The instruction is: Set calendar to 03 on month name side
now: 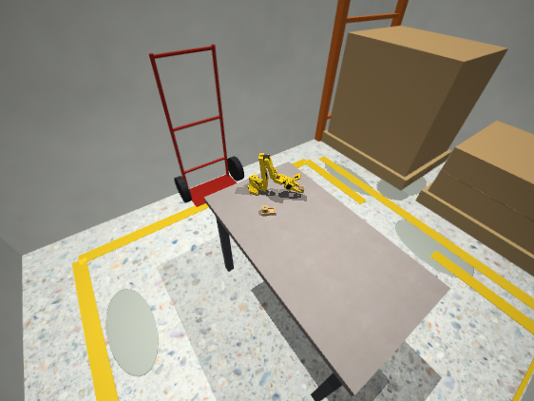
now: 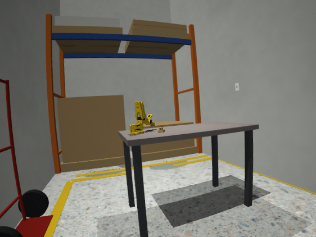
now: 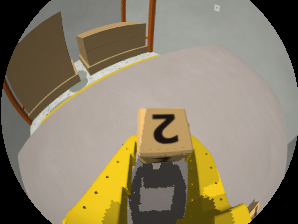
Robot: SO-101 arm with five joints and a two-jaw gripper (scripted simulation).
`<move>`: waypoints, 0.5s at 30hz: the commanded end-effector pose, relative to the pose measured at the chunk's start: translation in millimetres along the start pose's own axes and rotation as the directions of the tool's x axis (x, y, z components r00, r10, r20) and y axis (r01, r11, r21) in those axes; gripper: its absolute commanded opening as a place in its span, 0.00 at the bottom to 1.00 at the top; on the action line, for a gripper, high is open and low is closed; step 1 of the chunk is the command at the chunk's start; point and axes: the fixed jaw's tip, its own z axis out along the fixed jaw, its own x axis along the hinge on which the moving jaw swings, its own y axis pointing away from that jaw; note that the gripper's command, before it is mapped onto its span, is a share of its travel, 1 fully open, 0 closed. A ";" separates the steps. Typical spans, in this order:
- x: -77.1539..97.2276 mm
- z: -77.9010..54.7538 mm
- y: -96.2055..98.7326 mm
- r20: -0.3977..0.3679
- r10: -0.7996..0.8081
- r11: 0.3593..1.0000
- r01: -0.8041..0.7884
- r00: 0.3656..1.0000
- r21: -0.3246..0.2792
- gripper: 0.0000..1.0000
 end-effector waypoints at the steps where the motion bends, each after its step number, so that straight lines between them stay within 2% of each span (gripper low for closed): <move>1: -6.6 0.8 -1.4 0.036 -0.006 1.000 0.005 0.999 0.006 0.00; 15: -1.4 3.0 -1.5 0.036 -0.006 1.000 0.005 0.999 0.006 0.00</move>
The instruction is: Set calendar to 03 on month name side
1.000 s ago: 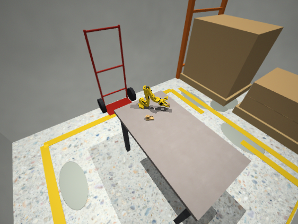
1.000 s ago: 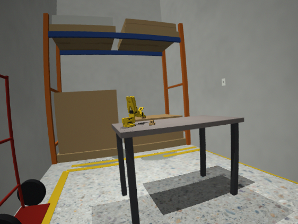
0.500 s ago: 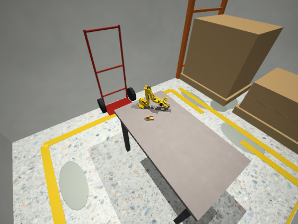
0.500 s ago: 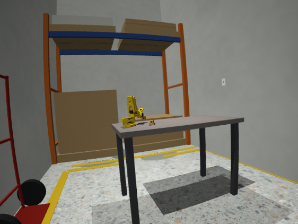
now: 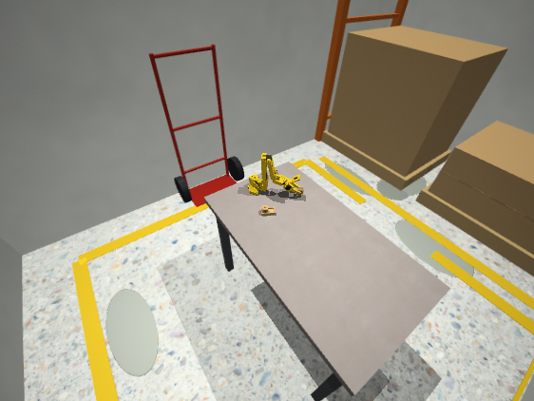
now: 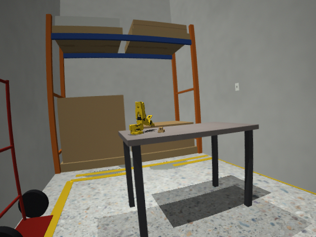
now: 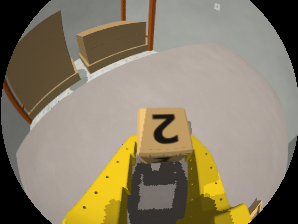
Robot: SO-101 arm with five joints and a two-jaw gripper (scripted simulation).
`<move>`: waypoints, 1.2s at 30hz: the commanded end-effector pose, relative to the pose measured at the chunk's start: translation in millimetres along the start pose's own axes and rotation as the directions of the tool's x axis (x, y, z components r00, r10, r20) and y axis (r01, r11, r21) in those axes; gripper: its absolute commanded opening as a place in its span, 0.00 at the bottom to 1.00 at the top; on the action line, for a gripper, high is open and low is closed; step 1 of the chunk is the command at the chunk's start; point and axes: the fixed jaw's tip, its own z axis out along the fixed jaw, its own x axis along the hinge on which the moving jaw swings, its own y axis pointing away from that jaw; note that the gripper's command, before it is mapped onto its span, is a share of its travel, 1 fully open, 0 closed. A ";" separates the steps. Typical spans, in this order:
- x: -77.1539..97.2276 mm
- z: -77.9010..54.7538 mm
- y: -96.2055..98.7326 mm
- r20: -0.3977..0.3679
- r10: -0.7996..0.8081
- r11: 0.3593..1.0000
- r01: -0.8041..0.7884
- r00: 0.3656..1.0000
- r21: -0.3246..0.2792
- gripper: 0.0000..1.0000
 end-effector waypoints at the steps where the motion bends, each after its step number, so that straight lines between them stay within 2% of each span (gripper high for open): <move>1: -9.4 1.8 -1.4 0.048 -0.005 1.000 0.005 0.999 0.005 0.00; 36: 1.8 6.7 -1.5 0.048 -0.005 1.000 0.005 0.999 0.005 0.00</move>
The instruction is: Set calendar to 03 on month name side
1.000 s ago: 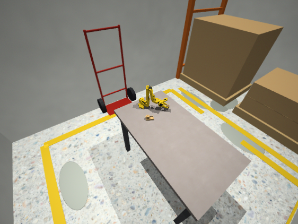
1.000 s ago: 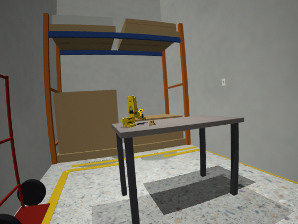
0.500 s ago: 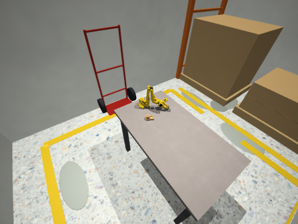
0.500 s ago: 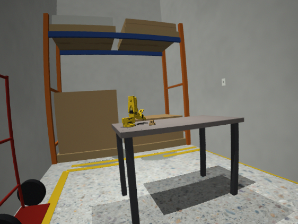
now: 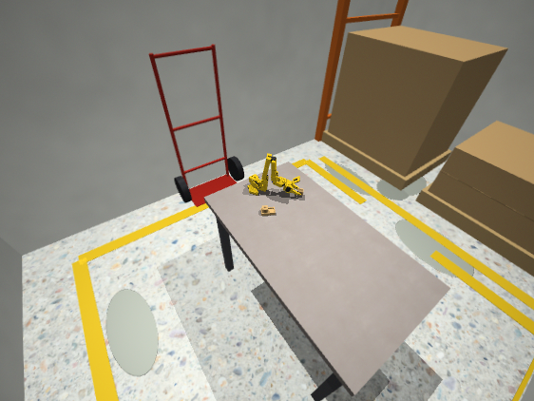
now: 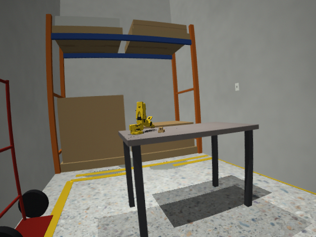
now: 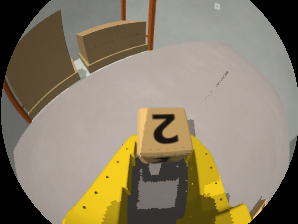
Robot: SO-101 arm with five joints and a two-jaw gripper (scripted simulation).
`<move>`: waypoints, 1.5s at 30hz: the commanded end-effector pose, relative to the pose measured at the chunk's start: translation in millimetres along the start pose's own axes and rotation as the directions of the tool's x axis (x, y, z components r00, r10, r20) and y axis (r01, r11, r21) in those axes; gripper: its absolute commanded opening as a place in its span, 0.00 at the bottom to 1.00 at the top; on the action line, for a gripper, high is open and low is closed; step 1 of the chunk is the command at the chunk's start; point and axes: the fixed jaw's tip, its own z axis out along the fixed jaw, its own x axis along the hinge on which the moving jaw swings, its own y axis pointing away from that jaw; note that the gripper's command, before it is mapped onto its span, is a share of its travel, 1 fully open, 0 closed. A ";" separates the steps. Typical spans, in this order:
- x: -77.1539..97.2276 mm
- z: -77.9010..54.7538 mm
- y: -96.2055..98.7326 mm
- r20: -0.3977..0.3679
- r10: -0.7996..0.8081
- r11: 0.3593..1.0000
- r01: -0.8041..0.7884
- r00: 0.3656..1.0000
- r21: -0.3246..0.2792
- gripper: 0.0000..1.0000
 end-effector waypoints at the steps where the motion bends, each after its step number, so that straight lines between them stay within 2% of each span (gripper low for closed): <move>1: -8.4 2.2 -1.4 0.045 -0.005 1.000 0.005 0.999 0.005 0.00; 45: 2.3 6.7 -1.5 0.045 -0.006 1.000 0.005 0.999 0.005 0.00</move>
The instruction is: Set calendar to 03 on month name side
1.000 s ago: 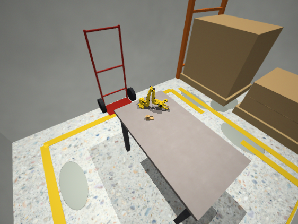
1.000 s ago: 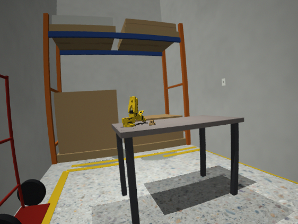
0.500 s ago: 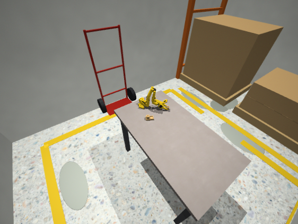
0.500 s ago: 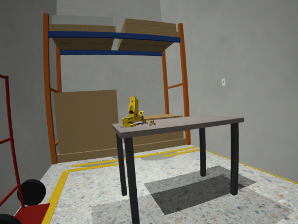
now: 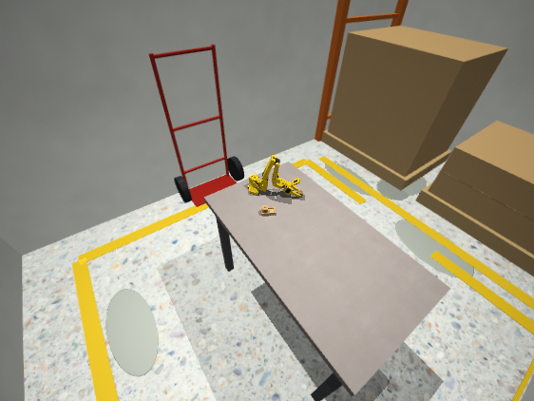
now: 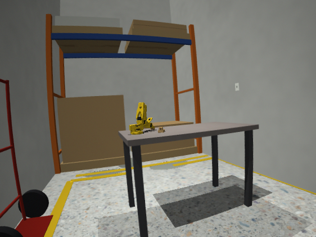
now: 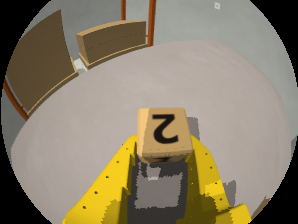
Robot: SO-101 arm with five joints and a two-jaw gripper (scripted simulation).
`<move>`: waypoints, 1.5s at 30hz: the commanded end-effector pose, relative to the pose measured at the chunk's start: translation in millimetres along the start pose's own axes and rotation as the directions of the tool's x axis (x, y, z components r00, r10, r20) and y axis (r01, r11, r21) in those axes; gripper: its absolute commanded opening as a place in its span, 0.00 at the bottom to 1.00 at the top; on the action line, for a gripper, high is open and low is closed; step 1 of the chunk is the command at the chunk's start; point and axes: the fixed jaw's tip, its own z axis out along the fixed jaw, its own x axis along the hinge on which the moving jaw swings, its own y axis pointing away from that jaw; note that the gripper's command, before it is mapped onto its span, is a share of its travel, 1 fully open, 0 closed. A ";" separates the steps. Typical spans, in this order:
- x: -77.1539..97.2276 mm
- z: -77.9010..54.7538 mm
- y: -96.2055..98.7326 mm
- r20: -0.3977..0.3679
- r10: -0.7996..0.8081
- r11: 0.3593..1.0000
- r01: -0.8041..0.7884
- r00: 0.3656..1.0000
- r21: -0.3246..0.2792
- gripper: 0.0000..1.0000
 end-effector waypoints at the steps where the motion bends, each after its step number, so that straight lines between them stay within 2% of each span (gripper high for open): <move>1: -7.9 1.8 -1.4 0.043 -0.005 1.000 0.005 0.999 0.005 0.00; 23: -7.3 2.1 -1.4 0.043 -0.005 1.000 0.005 0.999 0.005 0.00; 33: -7.3 2.1 -1.4 0.043 -0.005 1.000 0.005 0.999 0.005 0.16; 45: -7.3 2.1 -1.4 0.043 -0.005 1.000 0.005 0.999 0.005 0.19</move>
